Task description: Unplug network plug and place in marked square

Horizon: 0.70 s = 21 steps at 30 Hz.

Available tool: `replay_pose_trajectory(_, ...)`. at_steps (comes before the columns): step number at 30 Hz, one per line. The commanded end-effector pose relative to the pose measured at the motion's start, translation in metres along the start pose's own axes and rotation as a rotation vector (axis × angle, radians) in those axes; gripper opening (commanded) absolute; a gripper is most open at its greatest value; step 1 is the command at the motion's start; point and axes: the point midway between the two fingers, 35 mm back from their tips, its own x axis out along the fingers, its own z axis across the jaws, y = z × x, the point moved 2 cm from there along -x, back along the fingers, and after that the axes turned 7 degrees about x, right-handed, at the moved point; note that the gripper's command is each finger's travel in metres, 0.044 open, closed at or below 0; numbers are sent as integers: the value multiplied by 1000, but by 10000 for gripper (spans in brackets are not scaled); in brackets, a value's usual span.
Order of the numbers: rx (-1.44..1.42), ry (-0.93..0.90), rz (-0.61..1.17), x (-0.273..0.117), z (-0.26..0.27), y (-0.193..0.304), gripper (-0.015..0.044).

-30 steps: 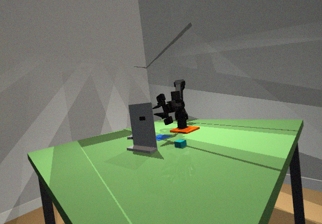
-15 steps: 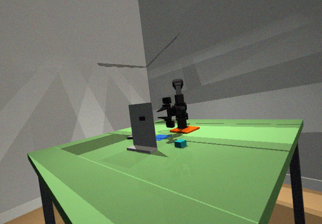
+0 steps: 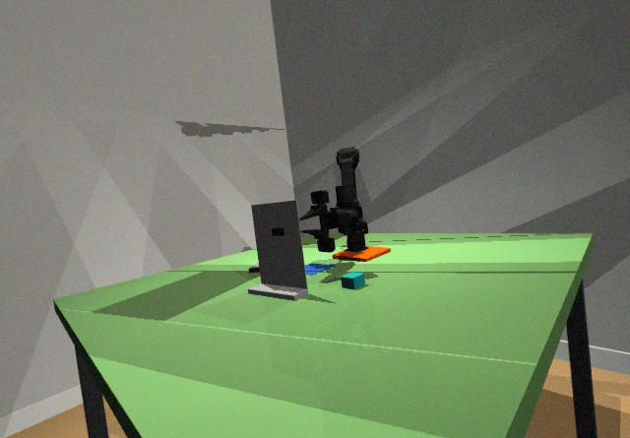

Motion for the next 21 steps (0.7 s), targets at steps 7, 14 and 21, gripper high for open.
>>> replay_pose_trajectory(7,-14,4,-10,21,4,-3,156)
replay_pose_trajectory(14,-14,4,-10,30,4,-7,156)
replay_pose_trajectory(21,-13,5,-10,41,3,-10,156)
